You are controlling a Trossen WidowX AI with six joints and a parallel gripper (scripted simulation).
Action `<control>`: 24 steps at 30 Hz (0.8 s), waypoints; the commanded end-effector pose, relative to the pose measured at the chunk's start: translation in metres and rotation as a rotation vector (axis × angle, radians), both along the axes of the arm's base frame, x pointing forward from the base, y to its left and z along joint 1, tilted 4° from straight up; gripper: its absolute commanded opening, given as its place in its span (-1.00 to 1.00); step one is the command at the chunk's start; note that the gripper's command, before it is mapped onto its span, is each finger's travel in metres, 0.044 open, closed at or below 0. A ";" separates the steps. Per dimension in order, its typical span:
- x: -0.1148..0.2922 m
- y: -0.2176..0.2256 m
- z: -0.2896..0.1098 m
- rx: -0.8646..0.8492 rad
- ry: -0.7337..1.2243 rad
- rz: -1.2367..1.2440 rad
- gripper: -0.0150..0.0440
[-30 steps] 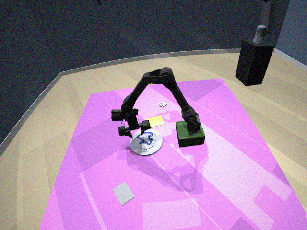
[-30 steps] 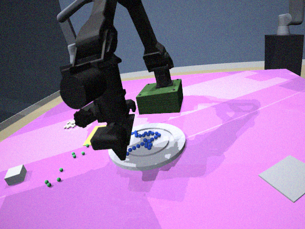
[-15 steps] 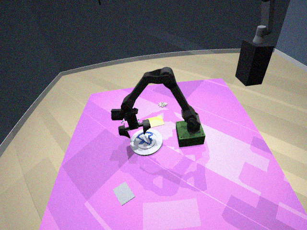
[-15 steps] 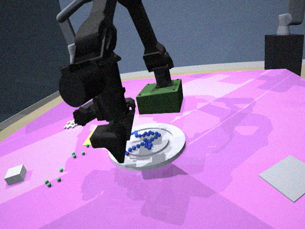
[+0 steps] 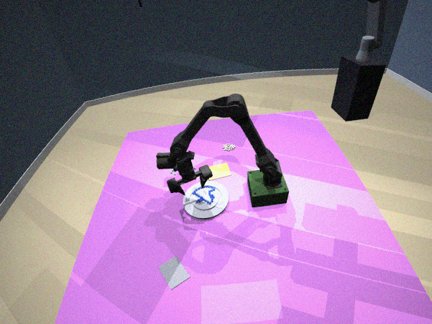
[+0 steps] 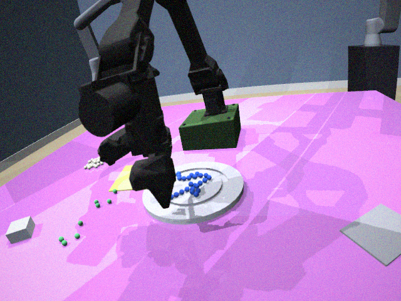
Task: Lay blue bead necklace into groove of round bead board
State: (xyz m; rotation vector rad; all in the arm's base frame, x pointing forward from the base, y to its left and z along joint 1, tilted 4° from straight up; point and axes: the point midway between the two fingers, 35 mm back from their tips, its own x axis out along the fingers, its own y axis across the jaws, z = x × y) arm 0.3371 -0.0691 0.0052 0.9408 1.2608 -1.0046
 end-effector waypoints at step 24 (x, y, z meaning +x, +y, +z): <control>-0.003 0.008 0.018 -0.027 0.016 0.506 -0.08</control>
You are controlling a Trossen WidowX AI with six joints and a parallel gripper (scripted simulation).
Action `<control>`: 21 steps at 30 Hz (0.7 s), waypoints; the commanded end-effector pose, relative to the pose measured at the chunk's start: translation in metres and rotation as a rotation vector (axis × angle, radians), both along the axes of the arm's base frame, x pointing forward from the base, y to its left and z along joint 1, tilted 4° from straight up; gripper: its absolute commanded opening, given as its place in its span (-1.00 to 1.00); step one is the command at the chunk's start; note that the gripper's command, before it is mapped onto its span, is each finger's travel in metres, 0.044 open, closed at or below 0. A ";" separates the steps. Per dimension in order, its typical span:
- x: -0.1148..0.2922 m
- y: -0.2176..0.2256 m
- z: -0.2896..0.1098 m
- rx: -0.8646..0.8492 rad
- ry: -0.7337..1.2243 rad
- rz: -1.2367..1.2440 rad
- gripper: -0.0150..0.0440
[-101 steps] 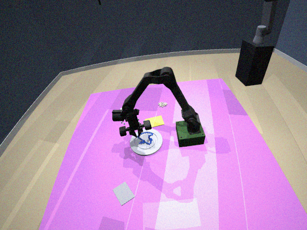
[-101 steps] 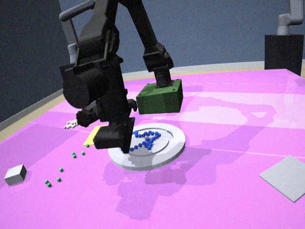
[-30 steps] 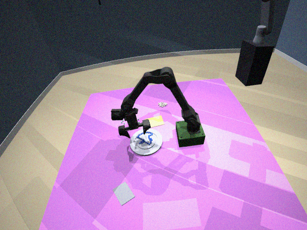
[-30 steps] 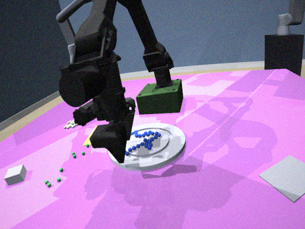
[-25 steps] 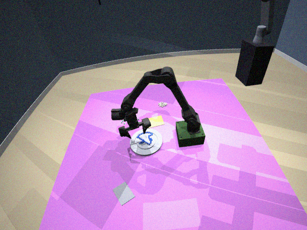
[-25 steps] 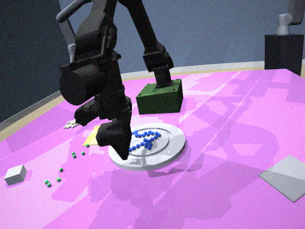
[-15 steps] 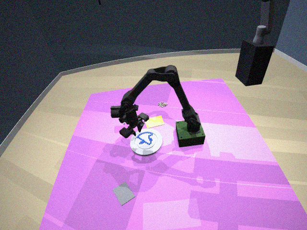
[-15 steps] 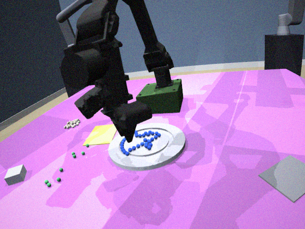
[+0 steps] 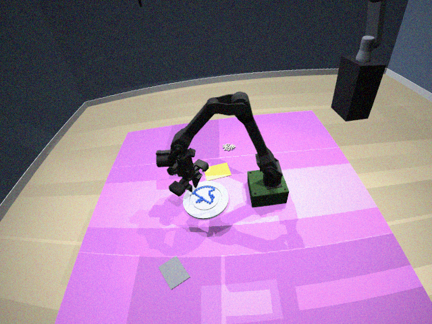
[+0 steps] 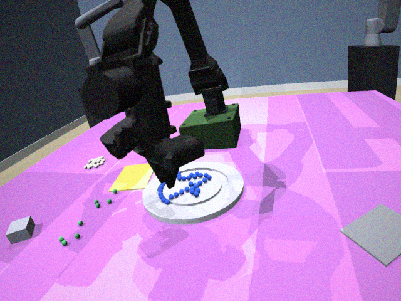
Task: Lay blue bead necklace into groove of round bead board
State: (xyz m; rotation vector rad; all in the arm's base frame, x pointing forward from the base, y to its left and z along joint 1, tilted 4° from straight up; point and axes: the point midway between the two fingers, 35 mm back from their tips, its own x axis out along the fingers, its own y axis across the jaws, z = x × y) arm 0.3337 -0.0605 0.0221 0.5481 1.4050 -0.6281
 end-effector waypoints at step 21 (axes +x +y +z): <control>-0.001 -0.002 -0.030 0.001 0.011 0.007 -0.08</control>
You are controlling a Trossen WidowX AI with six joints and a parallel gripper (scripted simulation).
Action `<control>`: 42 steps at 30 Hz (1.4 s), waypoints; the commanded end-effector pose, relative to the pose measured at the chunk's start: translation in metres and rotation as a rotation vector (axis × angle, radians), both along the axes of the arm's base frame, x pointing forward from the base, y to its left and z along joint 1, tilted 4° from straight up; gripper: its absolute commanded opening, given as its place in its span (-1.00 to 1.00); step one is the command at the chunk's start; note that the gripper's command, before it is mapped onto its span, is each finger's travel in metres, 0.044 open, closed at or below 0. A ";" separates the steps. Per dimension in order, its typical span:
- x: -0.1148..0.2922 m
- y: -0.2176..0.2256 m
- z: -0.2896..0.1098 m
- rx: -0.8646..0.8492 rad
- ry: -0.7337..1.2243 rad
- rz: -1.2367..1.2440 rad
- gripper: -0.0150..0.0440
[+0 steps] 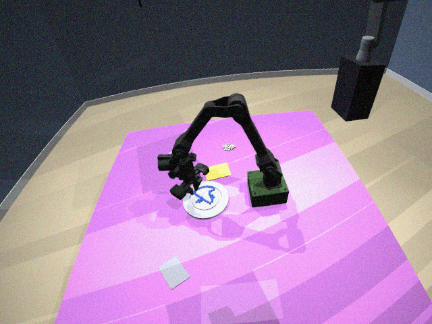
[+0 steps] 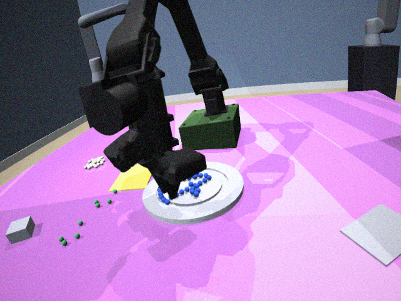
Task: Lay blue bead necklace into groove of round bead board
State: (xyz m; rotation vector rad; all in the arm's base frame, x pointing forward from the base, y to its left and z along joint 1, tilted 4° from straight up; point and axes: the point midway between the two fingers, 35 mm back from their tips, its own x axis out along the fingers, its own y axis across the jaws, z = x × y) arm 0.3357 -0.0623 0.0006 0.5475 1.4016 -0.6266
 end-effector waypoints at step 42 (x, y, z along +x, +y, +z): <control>-0.002 0.000 -0.007 0.001 0.009 0.001 -0.49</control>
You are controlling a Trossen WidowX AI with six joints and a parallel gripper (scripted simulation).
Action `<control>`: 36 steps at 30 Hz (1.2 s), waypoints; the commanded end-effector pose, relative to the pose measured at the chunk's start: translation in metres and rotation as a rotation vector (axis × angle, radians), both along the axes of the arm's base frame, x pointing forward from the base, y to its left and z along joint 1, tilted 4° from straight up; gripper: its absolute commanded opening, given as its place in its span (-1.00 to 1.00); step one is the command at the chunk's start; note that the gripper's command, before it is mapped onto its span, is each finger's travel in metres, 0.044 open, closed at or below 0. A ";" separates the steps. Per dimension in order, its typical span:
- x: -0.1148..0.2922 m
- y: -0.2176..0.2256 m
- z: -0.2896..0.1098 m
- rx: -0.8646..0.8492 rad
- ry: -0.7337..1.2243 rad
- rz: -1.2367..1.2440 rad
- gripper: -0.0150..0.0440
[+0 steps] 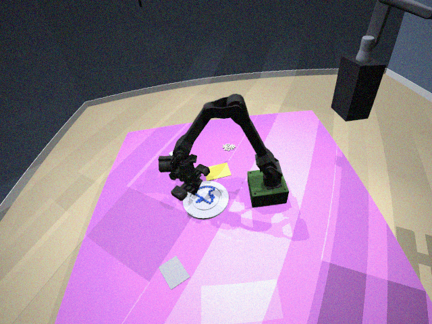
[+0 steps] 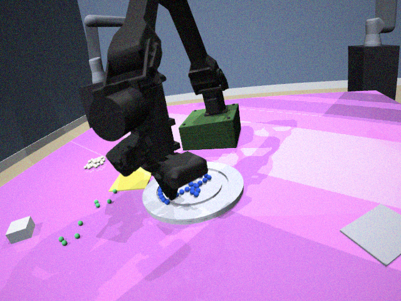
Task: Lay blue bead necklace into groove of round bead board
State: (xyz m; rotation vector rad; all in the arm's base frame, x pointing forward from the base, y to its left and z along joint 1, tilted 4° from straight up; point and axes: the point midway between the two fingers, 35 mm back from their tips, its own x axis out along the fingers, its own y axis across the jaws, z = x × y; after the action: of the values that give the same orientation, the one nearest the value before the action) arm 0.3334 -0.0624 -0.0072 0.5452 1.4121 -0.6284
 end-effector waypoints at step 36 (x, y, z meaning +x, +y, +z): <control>0.016 0.003 0.002 0.000 -0.002 0.010 -0.22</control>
State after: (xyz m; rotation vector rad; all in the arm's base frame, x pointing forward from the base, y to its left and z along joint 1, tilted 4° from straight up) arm 0.3491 -0.0593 -0.0055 0.5383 1.4126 -0.6197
